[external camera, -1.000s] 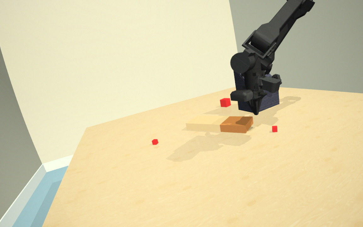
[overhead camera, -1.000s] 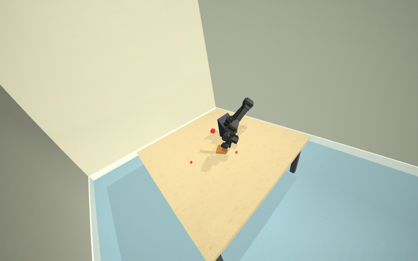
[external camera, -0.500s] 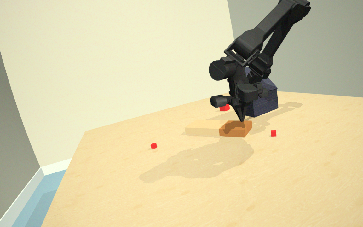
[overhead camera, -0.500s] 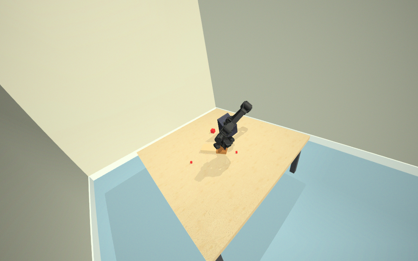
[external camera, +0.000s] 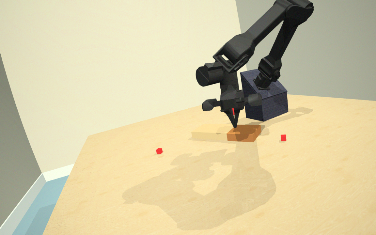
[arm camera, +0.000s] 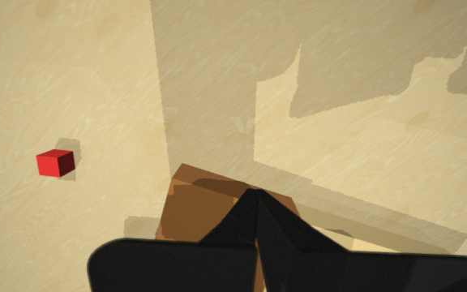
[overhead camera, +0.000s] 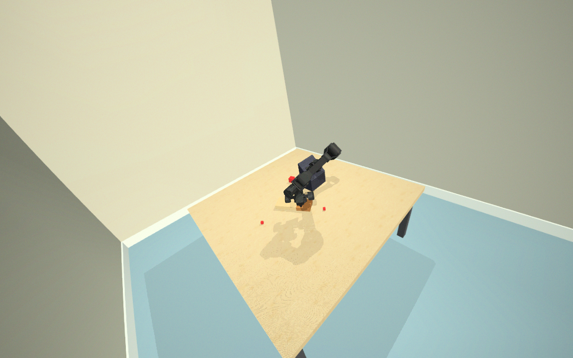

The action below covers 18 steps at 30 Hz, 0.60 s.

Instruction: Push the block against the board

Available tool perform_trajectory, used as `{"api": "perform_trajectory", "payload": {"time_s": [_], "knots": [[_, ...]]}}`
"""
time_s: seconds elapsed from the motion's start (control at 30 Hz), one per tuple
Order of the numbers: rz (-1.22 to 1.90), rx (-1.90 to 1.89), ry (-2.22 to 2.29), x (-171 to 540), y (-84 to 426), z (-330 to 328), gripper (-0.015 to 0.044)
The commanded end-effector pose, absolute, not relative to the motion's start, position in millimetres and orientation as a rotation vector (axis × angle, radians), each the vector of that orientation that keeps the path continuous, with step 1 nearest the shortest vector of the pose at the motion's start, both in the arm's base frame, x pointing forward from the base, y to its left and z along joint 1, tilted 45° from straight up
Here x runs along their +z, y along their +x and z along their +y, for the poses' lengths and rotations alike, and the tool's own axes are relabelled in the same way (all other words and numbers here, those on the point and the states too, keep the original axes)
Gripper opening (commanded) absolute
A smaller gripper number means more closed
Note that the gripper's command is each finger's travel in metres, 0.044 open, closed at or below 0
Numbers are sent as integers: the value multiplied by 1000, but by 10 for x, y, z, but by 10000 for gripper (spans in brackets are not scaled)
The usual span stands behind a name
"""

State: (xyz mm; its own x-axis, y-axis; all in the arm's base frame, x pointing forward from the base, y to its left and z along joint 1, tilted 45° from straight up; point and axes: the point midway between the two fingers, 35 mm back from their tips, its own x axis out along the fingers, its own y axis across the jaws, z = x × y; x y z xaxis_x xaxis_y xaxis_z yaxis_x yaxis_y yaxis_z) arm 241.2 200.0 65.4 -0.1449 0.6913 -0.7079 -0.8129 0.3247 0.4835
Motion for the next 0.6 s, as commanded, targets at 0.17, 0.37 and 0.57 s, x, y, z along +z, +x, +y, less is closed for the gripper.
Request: {"api": "perform_trajectory", "payload": {"time_s": [0.17, 0.37, 0.57], "knots": [[1146, 1277, -88, 449, 2459, 2188, 0], [1144, 1279, -84, 266, 2400, 2380, 0], [1145, 1279, -84, 237, 2369, 2346, 0]]}}
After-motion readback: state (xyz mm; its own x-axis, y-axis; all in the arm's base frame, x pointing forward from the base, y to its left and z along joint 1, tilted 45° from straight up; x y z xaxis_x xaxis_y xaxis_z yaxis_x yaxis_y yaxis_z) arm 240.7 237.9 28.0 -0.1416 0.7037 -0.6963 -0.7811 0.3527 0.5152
